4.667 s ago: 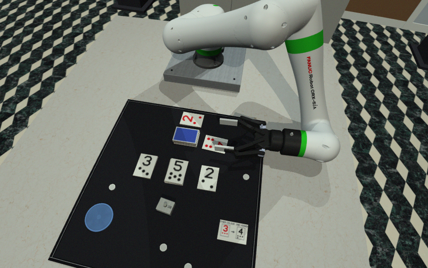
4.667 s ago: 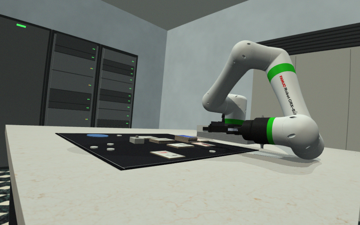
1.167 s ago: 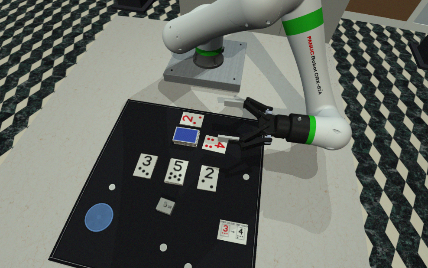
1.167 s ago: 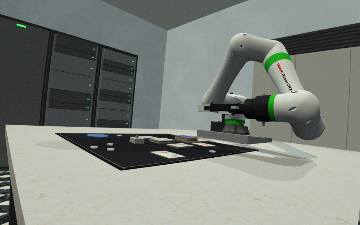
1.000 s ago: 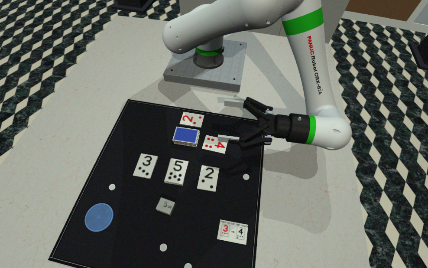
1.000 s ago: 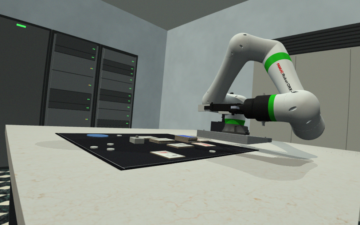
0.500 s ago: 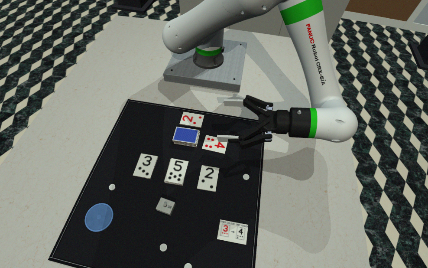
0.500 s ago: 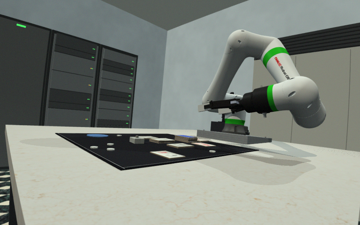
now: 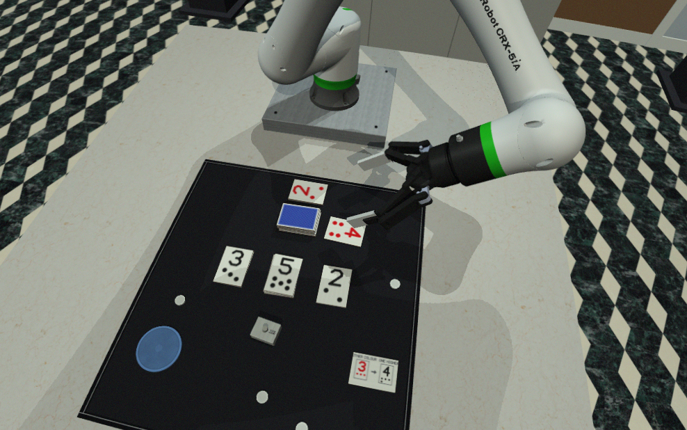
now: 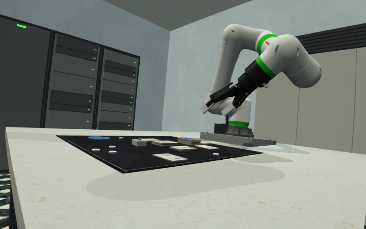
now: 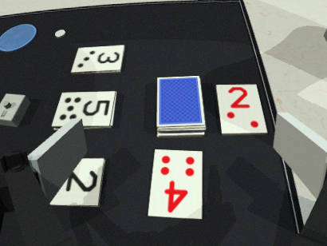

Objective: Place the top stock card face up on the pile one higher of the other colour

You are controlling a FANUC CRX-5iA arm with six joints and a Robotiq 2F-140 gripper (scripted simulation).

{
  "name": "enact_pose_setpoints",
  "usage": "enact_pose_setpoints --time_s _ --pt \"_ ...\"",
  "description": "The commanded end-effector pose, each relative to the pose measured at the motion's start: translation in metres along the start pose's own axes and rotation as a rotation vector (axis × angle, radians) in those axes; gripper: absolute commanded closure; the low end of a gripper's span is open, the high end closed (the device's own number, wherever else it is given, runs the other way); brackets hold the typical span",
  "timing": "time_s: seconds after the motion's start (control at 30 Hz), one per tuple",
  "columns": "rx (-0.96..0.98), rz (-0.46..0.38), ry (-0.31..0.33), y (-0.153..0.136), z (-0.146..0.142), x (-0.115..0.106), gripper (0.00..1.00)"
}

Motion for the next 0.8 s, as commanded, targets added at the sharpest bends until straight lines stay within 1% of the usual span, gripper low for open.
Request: enact_pose_setpoints --time_s 0.0,0.17,0.2,0.43,0.5,0.63,0.77 --pt "-0.001 -0.096 -0.019 0.002 0.0 0.001 0.0" --pt "-0.001 -0.325 -0.06 0.009 -0.001 0.003 0.0" --pt "-0.001 -0.326 -0.06 0.009 -0.001 0.003 0.0" --pt "-0.001 -0.645 -0.115 0.017 -0.002 0.007 0.0" --pt "-0.001 -0.645 -0.115 0.017 -0.002 0.007 0.0" --pt "0.0 -0.768 -0.137 0.02 -0.003 0.009 0.0" --pt "-0.002 -0.841 -0.152 0.021 -0.003 0.011 0.0"
Point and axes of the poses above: the point where the finger pads meet when closed, its own x axis out along the fingers, its own z axis across the jaws, y = z × x, the point moved 3 cm from there along -x, back along the fingers, and after that the axes turned 10 degrees about x, right-handed, at the moved point
